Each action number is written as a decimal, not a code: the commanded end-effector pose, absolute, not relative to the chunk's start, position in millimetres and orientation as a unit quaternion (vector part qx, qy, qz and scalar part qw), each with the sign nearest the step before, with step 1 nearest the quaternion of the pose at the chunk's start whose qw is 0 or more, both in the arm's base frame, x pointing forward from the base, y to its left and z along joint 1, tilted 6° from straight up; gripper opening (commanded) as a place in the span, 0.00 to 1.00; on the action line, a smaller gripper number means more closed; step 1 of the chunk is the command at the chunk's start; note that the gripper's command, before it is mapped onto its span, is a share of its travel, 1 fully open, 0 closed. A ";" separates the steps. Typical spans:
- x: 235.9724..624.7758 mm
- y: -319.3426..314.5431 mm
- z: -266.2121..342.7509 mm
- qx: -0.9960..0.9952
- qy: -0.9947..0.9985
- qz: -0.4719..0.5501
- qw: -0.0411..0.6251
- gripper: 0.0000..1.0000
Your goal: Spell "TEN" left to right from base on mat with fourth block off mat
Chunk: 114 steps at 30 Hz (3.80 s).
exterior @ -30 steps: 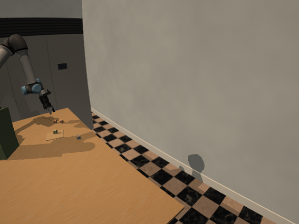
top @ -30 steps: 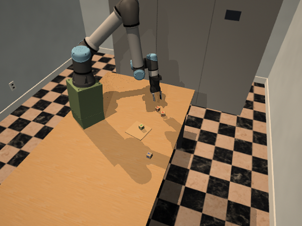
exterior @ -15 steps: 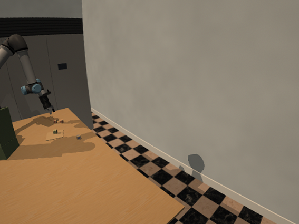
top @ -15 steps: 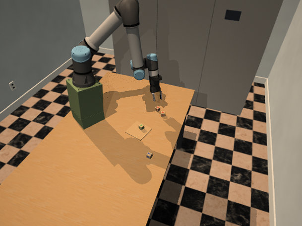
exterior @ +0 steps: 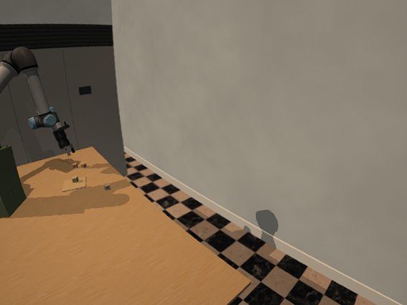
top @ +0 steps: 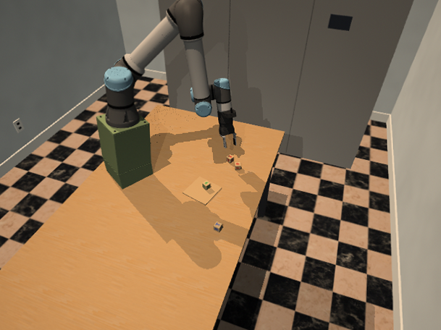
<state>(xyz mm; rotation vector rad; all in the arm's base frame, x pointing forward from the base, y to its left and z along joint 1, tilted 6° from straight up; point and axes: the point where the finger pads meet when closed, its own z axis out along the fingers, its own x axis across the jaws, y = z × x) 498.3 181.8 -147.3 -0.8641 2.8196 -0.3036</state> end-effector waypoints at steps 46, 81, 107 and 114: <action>548.9 131.8 -147.9 -0.290 0.947 -0.102 0.089 1.00; 521.2 73.4 -163.9 -0.290 0.948 -0.100 0.087 1.00; 415.9 -41.1 -168.4 -0.290 0.947 -0.102 0.089 1.00; 415.9 -41.1 -168.4 -0.290 0.947 -0.102 0.089 1.00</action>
